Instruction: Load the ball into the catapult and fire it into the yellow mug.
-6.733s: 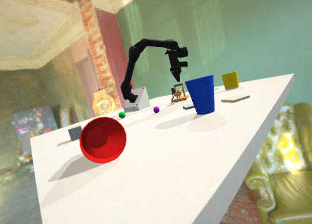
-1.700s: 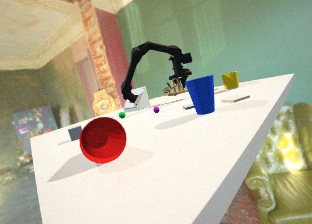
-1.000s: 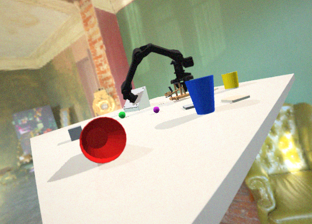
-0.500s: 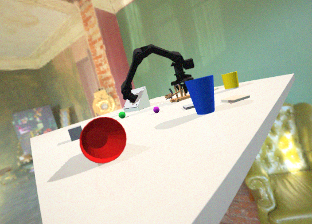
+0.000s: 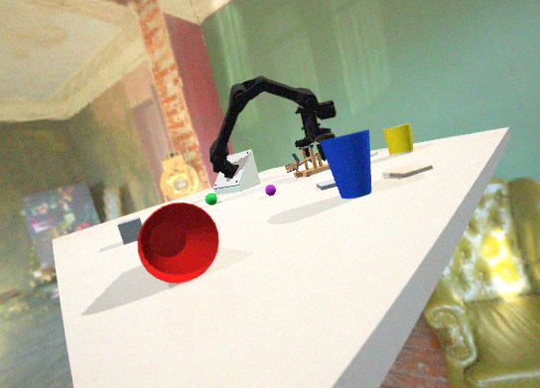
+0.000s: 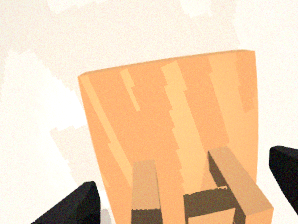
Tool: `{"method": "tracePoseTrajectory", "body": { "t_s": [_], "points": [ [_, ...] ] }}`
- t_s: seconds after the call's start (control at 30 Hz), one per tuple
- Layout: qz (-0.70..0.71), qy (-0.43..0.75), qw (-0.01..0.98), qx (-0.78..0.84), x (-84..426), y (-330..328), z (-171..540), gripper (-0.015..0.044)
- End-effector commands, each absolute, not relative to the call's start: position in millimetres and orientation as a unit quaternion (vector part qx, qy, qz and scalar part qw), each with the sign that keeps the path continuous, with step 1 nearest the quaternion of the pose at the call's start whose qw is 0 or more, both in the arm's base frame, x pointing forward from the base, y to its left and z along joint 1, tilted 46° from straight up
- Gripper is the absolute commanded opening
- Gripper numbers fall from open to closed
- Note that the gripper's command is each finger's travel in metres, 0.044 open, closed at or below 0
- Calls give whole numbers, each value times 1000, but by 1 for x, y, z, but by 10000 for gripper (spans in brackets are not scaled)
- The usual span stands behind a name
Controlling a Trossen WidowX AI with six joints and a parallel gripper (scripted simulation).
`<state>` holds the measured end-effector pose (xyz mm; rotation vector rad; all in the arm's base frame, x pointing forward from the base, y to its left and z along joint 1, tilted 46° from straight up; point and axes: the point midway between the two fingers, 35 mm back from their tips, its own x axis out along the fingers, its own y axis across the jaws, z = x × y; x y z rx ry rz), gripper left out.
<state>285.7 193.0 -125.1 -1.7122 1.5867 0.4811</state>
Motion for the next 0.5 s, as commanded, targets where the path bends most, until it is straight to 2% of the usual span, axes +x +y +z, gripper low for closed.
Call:
{"method": "tracePoseTrajectory", "body": {
  "t_s": [0.0, 0.13, 0.47],
  "points": [
    [191, 615, 377, -666, 283, 223, -101, 440],
    [191, 615, 376, -666, 269, 259, -60, 440],
    [188, 613, 377, -669, 268, 257, -61, 440]
  ]
}}
